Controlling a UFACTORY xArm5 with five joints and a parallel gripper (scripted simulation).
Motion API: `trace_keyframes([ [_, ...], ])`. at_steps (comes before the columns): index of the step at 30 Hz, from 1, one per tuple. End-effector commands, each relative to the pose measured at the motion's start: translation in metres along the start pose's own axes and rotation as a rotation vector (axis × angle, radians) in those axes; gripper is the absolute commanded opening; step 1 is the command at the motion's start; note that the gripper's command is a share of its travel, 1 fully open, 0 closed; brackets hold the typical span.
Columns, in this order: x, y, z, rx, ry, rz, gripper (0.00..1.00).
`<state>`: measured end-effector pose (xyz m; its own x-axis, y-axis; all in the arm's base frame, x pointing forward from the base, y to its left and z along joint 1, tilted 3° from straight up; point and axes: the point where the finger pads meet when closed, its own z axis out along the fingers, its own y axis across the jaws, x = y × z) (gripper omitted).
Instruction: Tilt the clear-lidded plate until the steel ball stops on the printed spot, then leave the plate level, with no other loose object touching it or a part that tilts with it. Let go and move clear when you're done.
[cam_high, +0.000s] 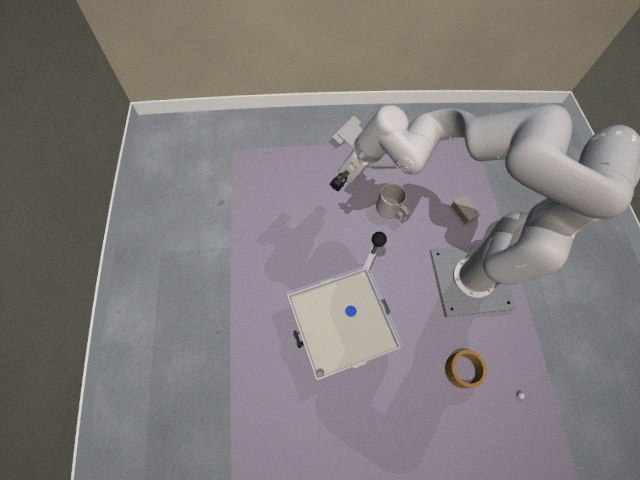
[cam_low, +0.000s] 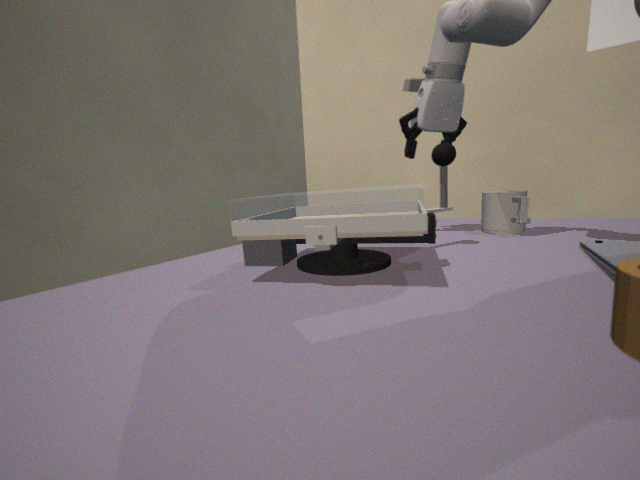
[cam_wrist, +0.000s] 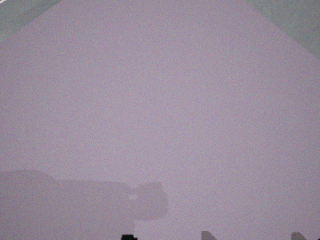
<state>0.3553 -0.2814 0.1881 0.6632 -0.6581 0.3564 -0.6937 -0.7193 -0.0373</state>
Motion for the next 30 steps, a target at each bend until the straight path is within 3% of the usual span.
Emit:
trace_keyframes([
  [1,-0.035,-0.038,-0.025,0.022,-0.081,-0.042,1.0],
  [3,-0.035,-0.038,-0.025,0.022,-0.081,-0.042,1.0],
  [5,-0.074,-0.066,-0.046,0.031,-0.163,-0.094,1.0],
  [7,-0.074,-0.066,-0.046,0.031,-0.163,-0.094,1.0],
  [8,-0.093,-0.076,-0.055,0.032,-0.198,-0.118,1.0],
  [9,-0.093,-0.076,-0.055,0.032,-0.198,-0.118,1.0],
  [10,-0.109,-0.083,-0.063,0.031,-0.229,-0.139,1.0],
  [16,-0.152,-0.096,-0.084,0.022,-0.305,-0.194,1.0],
  [26,-0.16,-0.097,-0.088,0.019,-0.319,-0.205,1.0],
  [27,-0.16,-0.097,-0.088,0.019,-0.319,-0.205,0.62],
  [30,-0.16,-0.097,-0.088,0.019,-0.319,-0.205,0.62],
])
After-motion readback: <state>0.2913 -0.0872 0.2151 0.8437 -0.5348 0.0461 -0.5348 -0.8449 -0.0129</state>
